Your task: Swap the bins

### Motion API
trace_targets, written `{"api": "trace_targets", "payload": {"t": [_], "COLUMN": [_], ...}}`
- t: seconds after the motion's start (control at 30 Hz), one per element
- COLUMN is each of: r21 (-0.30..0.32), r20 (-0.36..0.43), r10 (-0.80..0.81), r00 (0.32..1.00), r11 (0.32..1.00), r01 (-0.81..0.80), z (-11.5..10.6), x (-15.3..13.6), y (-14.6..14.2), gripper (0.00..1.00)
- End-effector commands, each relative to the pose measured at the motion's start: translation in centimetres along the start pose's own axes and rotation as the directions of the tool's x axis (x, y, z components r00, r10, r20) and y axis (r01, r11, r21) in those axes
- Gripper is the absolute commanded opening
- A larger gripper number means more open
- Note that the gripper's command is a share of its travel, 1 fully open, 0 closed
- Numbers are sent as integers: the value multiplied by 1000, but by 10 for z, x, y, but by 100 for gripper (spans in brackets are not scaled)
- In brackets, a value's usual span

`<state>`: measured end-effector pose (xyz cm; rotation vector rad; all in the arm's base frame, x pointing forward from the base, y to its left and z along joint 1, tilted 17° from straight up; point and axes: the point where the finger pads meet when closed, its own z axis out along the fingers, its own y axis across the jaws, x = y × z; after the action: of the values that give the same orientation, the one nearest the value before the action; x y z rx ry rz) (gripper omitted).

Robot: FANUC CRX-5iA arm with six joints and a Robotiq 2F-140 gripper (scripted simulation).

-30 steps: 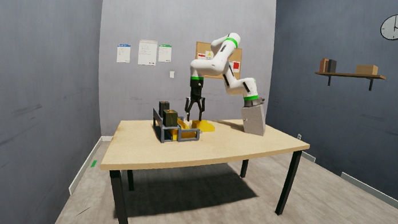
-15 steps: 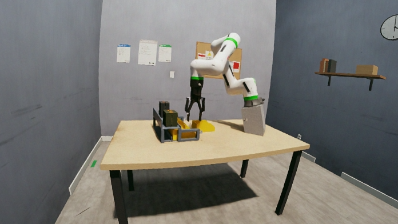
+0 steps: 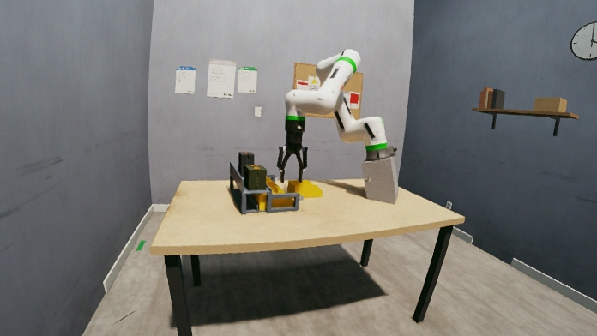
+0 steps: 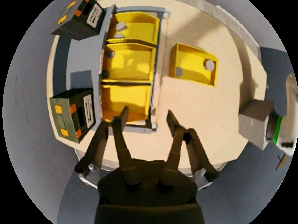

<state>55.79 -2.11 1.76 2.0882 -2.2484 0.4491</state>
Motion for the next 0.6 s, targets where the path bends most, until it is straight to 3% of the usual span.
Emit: {"api": "trace_targets", "payload": {"t": [0.0, 0.57], "r21": [2, 2], "r20": [0, 0], "r10": [0, 0], "r00": [1000, 1000], "r11": [1000, 1000], "r01": [0, 0], "z": [2, 29], "x": [0, 0], "y": [-1, -1], "gripper": [62, 62]}}
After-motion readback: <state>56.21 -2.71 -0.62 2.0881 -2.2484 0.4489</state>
